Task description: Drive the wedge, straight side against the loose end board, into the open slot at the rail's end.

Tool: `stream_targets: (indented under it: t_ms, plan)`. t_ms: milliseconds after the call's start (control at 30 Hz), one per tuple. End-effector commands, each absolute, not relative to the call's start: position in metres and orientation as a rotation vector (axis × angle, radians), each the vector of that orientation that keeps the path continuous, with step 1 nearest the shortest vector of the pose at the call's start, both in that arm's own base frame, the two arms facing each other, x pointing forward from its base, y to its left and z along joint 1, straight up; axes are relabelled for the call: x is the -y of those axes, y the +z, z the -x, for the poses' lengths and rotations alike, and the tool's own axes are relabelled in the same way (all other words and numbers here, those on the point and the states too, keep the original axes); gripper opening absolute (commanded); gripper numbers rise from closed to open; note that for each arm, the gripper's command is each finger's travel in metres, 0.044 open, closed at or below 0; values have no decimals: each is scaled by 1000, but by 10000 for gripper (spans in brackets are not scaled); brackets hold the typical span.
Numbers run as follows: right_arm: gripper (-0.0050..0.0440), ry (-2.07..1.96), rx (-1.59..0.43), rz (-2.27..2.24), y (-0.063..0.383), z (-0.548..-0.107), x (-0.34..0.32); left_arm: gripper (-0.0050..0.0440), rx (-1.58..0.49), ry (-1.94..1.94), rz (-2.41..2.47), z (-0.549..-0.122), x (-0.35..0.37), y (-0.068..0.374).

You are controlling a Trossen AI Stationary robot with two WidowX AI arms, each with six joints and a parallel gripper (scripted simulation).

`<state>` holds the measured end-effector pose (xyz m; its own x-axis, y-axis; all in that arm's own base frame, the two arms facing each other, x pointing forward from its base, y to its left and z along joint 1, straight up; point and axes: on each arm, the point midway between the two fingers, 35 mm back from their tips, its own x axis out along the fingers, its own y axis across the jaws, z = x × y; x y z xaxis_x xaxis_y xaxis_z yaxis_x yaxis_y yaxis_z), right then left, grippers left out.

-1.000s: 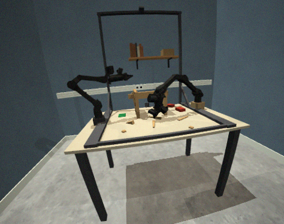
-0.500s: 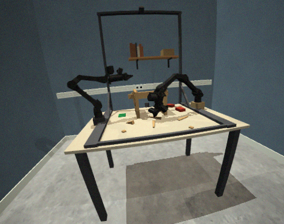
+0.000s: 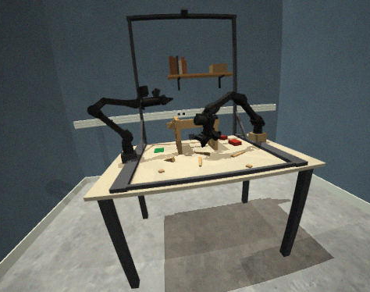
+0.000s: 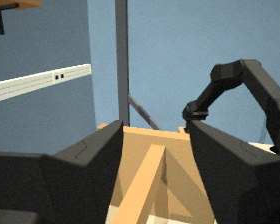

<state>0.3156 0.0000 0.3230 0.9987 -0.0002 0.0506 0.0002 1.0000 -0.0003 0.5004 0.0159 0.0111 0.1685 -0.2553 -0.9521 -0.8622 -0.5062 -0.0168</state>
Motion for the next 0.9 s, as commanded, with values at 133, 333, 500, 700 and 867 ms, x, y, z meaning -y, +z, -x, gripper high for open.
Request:
stream_targets:
  t_ms: [133,333,500,700,867]
  plan:
    - [187,3,75,-4,335,-315,0,100,-1053,1333,1871,-502,-14,17]
    - [187,3,75,-4,335,-315,0,100,-1052,1332,1871,-503,-15,17]
    - [187,3,75,-4,335,-315,0,100,-1052,1331,1872,-503,-15,17]
    - [187,3,75,-4,335,-315,0,100,-1051,1311,1890,-501,-20,24]
    - [187,3,75,-4,335,-315,0,100,-1078,1275,1932,-496,-31,22]
